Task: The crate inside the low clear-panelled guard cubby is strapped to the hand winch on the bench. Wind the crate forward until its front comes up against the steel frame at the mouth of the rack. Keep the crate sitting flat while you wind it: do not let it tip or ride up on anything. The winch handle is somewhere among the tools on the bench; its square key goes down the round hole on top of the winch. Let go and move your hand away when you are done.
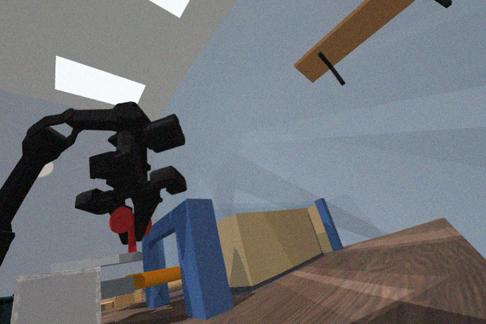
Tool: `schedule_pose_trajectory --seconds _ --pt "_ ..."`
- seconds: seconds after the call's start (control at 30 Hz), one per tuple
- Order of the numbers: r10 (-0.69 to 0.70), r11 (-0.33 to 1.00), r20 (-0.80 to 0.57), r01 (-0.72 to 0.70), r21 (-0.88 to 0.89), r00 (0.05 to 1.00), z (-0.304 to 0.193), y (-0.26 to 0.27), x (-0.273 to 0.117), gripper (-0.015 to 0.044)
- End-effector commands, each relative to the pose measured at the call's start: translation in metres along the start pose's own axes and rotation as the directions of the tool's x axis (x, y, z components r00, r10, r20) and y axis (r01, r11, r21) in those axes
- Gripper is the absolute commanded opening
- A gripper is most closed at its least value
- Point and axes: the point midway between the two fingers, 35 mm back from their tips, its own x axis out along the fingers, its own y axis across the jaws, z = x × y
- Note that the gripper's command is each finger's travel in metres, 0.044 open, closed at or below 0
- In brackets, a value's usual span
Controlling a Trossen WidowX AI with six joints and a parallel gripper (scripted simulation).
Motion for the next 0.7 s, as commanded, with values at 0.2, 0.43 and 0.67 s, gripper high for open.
schedule_pose_trajectory --seconds 0.2,0.43,0.67 --pt "-0.024 1.0 -0.039 0.023 -0.02 0.999 -0.026 -0.013 0.002 0.0" --pt "-0.025 1.0 -0.039 0.024 -0.02 0.999 -0.032 -0.019 0.001 0.0" --pt "-0.025 1.0 -0.04 0.024 -0.02 0.999 -0.038 -0.025 0.001 0.0"
